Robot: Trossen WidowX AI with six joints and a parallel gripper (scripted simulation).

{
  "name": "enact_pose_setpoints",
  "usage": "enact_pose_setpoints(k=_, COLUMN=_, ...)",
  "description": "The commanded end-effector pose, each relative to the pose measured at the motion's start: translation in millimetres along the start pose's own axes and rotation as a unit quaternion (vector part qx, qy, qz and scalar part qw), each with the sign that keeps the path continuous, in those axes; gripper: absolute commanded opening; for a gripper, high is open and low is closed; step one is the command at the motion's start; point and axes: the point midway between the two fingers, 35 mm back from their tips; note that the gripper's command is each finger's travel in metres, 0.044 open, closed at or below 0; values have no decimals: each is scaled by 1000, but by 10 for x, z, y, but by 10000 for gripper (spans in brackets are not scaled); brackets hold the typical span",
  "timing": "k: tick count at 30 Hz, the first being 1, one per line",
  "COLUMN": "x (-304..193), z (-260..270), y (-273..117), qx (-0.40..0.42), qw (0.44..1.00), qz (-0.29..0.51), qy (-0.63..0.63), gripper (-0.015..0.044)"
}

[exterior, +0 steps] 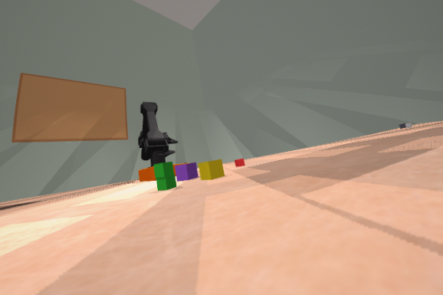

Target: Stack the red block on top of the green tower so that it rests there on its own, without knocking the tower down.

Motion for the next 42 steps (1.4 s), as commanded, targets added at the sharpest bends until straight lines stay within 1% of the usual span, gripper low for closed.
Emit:
enact_pose_setpoints(k=1, x=-4, z=-6, y=14, qx=-2, qw=1000, qz=2, qy=0, gripper=426)
enact_pose_setpoints(k=2, x=-16, z=-24, y=55, qx=-7, qw=1000, qz=9, qy=1, gripper=440)
enact_pose_setpoints(k=10, x=-244, z=-349, y=649, qx=-83, qw=990, qz=117, qy=17, gripper=440)
enact_pose_setpoints(k=13, x=-285, z=-393, y=696, qx=-85, qw=986, qz=139, qy=-14, gripper=440)
enact_pose_setpoints(k=20, x=-535, z=-710, y=1097, qx=-137, qw=963, qz=232, qy=1, gripper=440)
enact_pose_setpoints(k=31, x=-993, z=-1272, y=1584, qx=-210, qw=904, qz=369, qy=53, gripper=440)
enact_pose_setpoints(k=42, x=-1471, z=-1847, y=1875, qx=-268, qw=825, qz=481, qy=130, gripper=440)
Point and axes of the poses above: the point midway between the two fingers, 35 mm back from their tips, its own y axis out along the fingers, its own z axis across the jaws, x = y × z, and after that the axes turned 2 degrees about y, right-handed
